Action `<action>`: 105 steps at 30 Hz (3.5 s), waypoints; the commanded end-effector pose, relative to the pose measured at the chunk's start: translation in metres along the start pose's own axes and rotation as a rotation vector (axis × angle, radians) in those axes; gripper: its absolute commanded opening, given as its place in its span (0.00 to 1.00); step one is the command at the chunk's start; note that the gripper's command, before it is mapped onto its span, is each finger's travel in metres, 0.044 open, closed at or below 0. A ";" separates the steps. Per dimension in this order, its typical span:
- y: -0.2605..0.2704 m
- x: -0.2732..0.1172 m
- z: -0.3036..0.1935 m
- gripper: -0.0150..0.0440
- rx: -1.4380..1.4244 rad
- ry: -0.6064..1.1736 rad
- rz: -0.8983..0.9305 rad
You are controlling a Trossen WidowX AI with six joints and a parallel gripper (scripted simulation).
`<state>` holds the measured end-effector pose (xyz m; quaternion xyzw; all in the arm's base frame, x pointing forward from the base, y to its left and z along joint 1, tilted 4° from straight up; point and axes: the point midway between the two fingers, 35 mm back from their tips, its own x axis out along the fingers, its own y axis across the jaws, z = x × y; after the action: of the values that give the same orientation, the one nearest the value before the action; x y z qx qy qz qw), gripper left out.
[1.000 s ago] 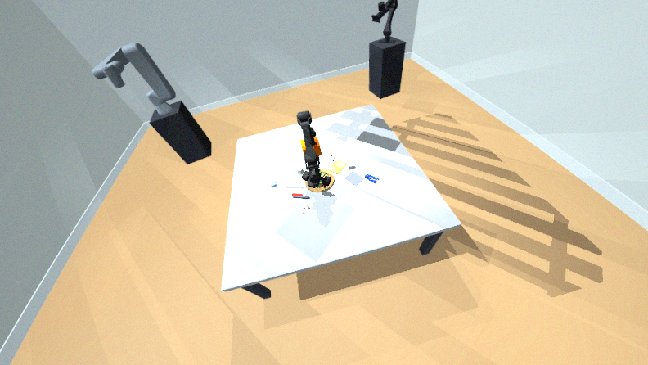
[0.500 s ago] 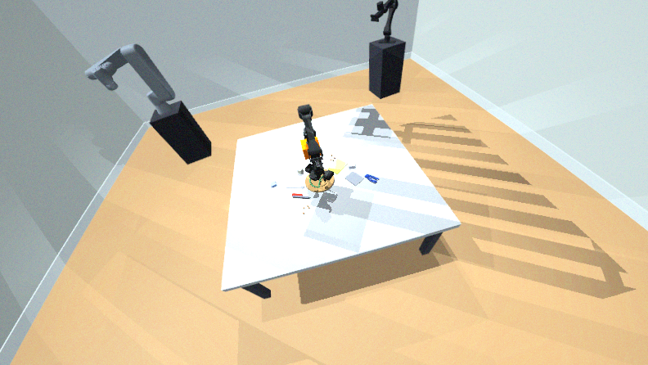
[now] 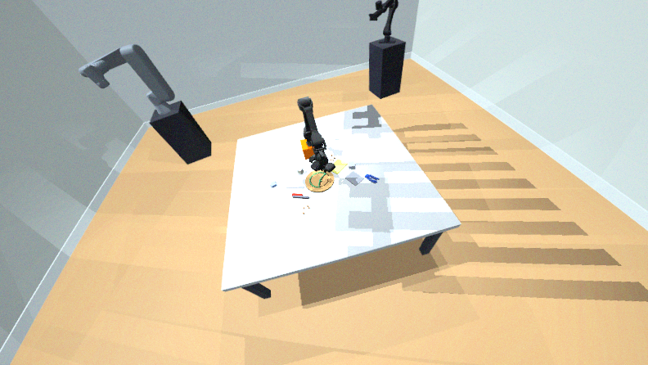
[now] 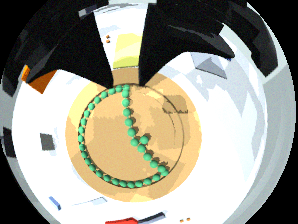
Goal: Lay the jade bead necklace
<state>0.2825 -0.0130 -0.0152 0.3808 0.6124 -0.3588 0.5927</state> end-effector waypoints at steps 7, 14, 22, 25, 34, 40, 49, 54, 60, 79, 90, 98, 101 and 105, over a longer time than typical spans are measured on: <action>-0.001 0.006 -0.001 0.46 0.001 0.000 0.000; -0.002 0.016 -0.002 0.46 0.003 0.004 -0.004; -0.004 0.029 -0.003 0.46 0.006 0.009 -0.010; -0.004 0.034 -0.004 0.46 0.007 0.011 -0.012; -0.005 0.036 -0.004 0.46 0.008 0.012 -0.013; -0.005 0.036 -0.004 0.46 0.008 0.012 -0.013; -0.003 0.034 -0.003 0.25 0.003 0.005 -0.008; -0.003 0.034 -0.003 0.25 0.003 0.005 -0.008; -0.003 0.034 -0.003 0.25 0.003 0.005 -0.008; -0.005 0.028 -0.004 0.25 0.008 0.012 -0.013; 0.008 0.028 -0.016 0.25 0.008 0.013 -0.012; 0.008 0.035 -0.016 0.25 0.008 0.013 -0.012; 0.008 0.036 -0.016 0.25 0.008 0.013 -0.012; 0.008 0.036 -0.016 0.25 0.008 0.013 -0.012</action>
<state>0.2851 0.0062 -0.0456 0.3831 0.6138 -0.3576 0.5904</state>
